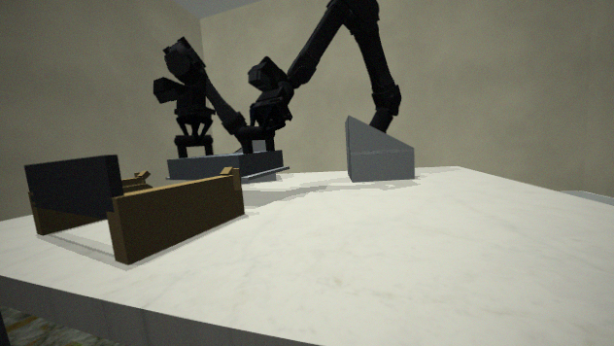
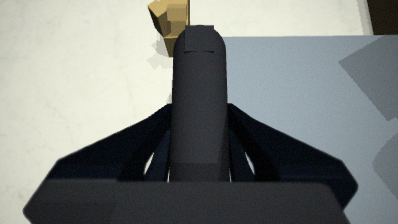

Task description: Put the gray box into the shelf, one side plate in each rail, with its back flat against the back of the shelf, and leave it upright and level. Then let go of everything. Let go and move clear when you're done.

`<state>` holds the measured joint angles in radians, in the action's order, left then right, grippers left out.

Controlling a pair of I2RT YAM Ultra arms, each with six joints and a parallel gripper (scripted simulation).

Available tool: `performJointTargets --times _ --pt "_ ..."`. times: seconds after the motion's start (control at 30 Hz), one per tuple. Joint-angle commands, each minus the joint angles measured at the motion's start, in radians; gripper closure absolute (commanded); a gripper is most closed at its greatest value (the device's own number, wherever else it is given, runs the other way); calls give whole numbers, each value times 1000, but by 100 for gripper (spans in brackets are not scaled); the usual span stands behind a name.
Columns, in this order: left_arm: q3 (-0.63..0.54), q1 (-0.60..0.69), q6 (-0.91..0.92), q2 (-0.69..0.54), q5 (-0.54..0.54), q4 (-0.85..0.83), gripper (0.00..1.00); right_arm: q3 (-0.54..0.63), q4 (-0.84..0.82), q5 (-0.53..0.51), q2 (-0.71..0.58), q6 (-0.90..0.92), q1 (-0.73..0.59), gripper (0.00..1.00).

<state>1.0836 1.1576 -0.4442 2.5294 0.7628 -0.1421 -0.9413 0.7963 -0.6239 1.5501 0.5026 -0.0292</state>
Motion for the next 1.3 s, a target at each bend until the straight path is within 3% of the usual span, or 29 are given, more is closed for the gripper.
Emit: performJointTargets --times 0.0,0.17,0.23,0.4,0.47,0.77,0.83,0.9,1.1,1.23,1.27 --pt "69 33 42 -66 61 -17 86 -67 27 -18 -62 -24 -43 86" --pt "57 59 4 -79 93 -5 86 -45 7 -22 -99 -29 -57 86" --pt "50 69 -8 -84 94 -4 86 36 -11 -21 -107 -23 -64 86" --pt "42 79 -12 -87 91 3 86 9 20 -14 -121 -22 -69 86" --pt "-35 87 -42 -88 99 -13 86 61 -20 -16 -126 -3 -80 86" --pt "20 81 -17 -78 88 -43 86 10 -56 5 -125 -45 -37 86" --pt "-49 76 -10 -17 88 -68 86 89 -88 3 -112 -58 -30 86" --pt "-8 76 -12 -45 86 -60 86 53 -68 0 -99 -51 -36 86" --pt "-47 66 -7 -54 90 -67 86 26 -83 4 -96 -55 -43 86" --pt "7 71 -11 -63 88 -65 86 26 -80 5 -110 -53 -42 86" --pt "-16 67 -10 -58 84 -58 86 26 -88 14 -68 -51 -45 86"
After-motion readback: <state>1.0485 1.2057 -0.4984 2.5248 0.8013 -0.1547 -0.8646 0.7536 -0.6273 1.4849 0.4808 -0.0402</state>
